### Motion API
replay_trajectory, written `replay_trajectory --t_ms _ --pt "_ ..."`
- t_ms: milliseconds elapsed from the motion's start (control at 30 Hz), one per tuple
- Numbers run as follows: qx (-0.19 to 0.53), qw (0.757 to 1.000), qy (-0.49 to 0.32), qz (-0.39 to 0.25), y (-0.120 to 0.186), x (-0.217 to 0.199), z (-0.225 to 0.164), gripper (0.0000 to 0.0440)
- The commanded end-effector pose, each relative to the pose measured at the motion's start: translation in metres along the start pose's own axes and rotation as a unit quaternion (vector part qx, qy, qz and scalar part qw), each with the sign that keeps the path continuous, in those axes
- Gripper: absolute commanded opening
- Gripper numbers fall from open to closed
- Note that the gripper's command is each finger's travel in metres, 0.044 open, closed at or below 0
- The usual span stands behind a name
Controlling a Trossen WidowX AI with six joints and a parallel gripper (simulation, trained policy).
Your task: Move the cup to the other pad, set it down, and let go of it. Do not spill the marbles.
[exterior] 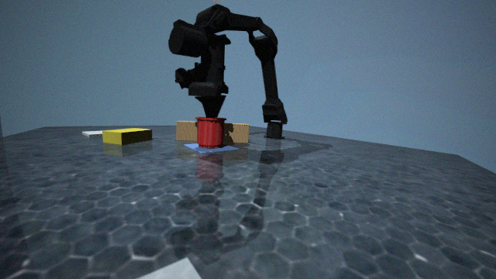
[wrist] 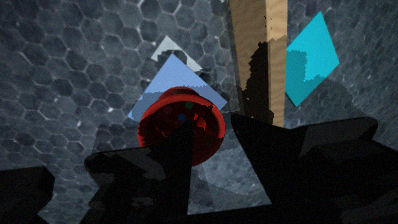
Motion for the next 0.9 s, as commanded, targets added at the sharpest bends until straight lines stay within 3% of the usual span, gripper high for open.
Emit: replay_trajectory --t_ms 0,167,433,867 --pt "0.008 1.0 0.008 -0.011 -0.017 0.002 0.001 0.0188" --pt "0.017 0.999 0.025 -0.016 -0.038 0.004 0.001 0.0188" --pt "0.016 0.998 0.052 -0.021 -0.051 0.003 0.0 0.0007" --pt "0.009 0.999 0.041 -0.012 -0.035 -0.003 -0.001 0.0"
Point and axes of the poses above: the point midway between the two fingers, 35 mm back from their tips, its own y axis back along the fingers, its own x axis across the jaws, z = x × y, the point moved 9 cm from there along y, back along the fingers, and after that the axes turned 11 degrees about y, right-handed, at the moved point
